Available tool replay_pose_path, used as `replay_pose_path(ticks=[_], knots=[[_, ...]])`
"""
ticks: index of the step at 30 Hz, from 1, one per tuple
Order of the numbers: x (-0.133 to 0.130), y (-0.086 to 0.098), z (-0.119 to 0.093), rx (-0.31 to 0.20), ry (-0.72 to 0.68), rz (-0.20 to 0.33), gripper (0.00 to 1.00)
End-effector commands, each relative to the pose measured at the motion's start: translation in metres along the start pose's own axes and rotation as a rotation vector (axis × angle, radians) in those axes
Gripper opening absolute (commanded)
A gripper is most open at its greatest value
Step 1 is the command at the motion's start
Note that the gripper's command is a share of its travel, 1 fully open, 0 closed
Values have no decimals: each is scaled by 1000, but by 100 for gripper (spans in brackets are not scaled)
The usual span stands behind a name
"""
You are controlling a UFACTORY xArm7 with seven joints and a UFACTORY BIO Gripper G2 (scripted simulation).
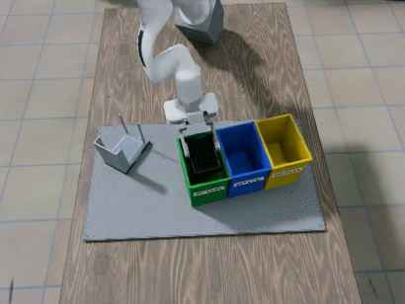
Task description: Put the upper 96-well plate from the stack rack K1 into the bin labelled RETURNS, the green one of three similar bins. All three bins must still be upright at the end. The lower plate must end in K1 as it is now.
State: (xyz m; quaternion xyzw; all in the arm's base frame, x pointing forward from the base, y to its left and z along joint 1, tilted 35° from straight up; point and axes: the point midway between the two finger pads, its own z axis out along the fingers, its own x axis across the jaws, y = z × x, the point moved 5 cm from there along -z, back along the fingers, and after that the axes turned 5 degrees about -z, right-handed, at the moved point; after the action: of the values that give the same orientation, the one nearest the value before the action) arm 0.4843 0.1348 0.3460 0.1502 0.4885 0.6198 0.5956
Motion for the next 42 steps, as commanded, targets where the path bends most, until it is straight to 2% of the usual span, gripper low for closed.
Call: replay_pose_path(ticks=[1,21,42], knots=[[-1,1,0,-2,0,0,0],[-1,1,0,-2,0,0,0],[1,-29,0,-2,0,0,0]])
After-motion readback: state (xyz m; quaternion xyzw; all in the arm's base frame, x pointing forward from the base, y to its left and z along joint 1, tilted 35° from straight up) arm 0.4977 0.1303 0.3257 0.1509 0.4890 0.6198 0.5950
